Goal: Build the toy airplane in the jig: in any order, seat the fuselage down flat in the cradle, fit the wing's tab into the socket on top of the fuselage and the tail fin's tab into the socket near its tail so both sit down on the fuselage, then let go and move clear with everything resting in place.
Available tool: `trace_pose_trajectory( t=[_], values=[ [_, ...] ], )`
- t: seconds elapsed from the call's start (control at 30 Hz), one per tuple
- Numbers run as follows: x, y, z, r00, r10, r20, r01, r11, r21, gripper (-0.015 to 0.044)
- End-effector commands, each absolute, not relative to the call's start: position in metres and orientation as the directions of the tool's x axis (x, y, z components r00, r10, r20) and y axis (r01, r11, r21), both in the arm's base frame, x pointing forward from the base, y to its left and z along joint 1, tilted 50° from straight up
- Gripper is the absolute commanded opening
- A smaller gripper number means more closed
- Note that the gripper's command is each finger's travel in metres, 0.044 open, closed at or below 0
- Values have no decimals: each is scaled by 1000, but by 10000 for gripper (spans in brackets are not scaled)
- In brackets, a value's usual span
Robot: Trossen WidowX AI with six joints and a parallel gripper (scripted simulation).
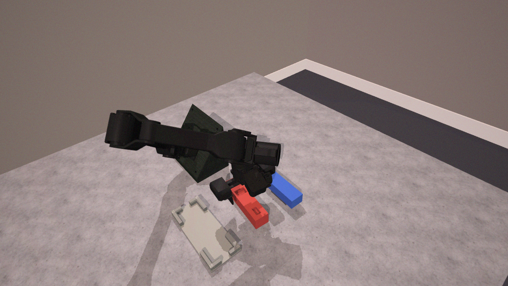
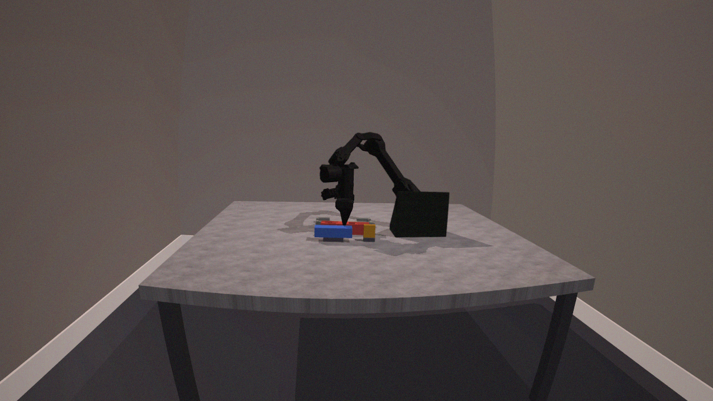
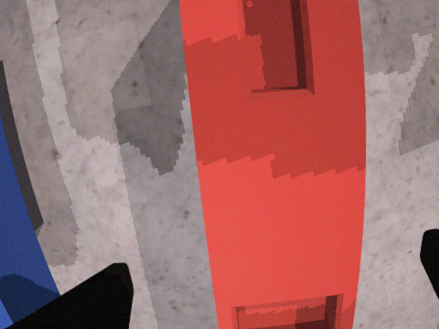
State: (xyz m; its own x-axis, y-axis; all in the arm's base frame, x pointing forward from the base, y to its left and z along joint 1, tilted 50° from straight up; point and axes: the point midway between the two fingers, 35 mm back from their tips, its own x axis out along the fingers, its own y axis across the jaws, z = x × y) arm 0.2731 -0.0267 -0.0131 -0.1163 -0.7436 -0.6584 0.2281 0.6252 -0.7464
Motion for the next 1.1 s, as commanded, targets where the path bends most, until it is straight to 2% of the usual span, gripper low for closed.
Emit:
trace_pose_trajectory(
  t=[0.0, 0.63, 0.93, 1.07],
  values=[
    [272, -32, -17, -116, -746, -655, 222, 623, -750, 440],
    [268, -53, -34, -117, -748, -653, 223, 621, -752, 440],
    [268, -53, -34, -117, -748, -653, 223, 621, -752, 204],
    [268, -53, -34, -117, -748, -653, 223, 621, -752, 177]
  ],
)
